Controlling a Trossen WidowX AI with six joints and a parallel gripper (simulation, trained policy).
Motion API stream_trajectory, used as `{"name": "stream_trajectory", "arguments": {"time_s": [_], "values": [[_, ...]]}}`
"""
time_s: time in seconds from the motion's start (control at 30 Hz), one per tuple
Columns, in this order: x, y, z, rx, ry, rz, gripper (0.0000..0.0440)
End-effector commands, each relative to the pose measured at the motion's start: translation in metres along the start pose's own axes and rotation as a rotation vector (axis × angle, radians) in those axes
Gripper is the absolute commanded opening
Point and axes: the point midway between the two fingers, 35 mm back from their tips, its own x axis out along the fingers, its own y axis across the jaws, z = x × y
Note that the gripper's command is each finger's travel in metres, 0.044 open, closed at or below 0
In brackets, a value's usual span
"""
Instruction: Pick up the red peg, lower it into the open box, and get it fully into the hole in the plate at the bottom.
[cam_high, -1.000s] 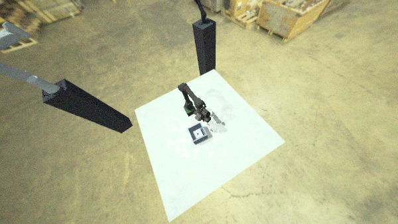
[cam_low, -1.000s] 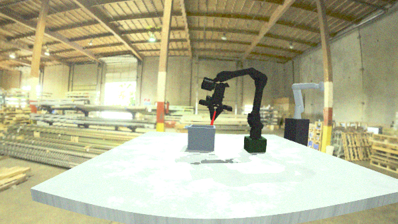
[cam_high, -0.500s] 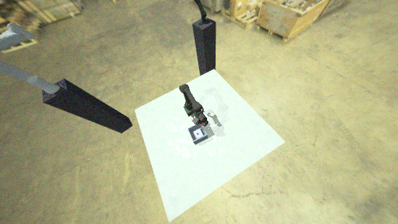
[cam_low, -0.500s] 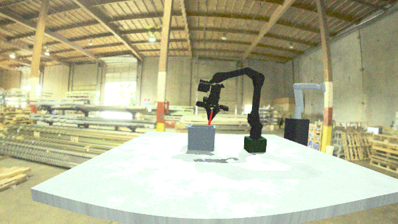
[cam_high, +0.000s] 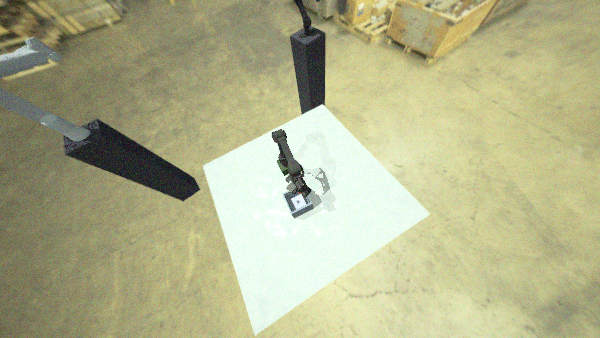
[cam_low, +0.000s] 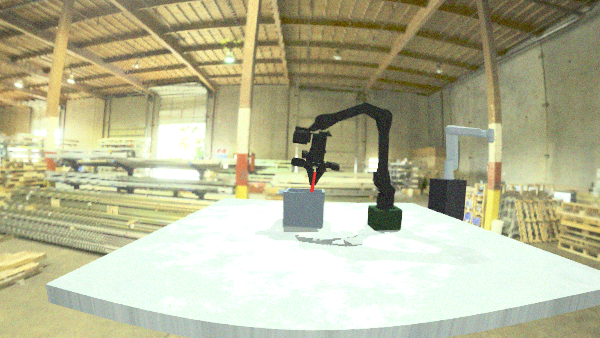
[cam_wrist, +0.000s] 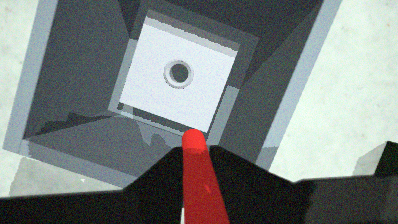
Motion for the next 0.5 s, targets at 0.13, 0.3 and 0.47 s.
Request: {"name": "stream_trajectory", "arguments": {"time_s": [0.13, 0.3, 0.47], "values": [[0.02, -0.001, 0.014, -0.003, 0.009, -0.021, 0.0], [0.034, 0.0, 0.02, -0.003, 0.015, -0.025, 0.0], [0.046, 0.002, 0.024, -0.005, 0.021, -0.023, 0.0]]}}
